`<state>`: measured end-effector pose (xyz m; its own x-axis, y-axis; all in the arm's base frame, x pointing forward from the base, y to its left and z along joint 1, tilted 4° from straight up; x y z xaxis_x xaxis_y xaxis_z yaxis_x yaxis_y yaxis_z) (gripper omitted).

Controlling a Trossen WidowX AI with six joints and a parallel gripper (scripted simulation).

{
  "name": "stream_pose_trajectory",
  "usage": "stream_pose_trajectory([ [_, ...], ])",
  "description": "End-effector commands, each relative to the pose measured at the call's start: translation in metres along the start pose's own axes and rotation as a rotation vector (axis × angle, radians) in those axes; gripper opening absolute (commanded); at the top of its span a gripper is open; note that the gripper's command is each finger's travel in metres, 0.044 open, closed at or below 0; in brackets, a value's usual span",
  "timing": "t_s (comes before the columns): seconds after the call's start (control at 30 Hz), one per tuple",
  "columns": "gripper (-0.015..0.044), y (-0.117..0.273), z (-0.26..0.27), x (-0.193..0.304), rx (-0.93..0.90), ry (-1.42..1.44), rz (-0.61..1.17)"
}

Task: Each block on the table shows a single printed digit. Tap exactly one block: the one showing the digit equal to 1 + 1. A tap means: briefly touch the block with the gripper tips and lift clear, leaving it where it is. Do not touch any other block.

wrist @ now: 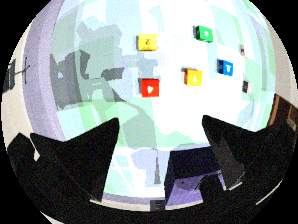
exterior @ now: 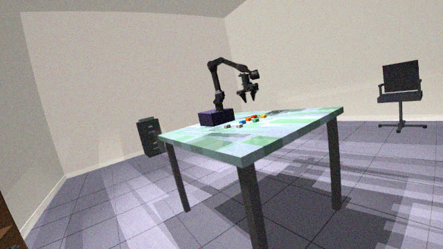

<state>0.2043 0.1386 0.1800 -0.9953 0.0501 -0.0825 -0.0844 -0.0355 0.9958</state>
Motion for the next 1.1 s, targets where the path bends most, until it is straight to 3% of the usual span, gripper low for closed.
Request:
stream_pose_trajectory([
  [0.0, 0.04, -0.001, 0.006, 0.002, 0.008, -0.013, 0.0],
  [0.53, 0.04, -0.001, 0.006, 0.0, 0.008, -0.013, 0.0],
  [0.83, 0.04, 0.001, 0.021, -0.099, 0.008, -0.013, -0.008],
  [1.07, 0.04, 0.0, 0.021, -0.107, 0.008, -0.013, -0.009],
])
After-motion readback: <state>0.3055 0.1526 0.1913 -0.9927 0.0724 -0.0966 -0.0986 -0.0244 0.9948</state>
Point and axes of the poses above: the point midway between the two fingers, 35 mm back from their tips, its own y axis back along the fingers, its own z axis across the jaws, x = y × z, the point moved 10 cm from there along y, back along the fingers, and after that the axes turned 3 degrees about -y, right-handed, at the moved point
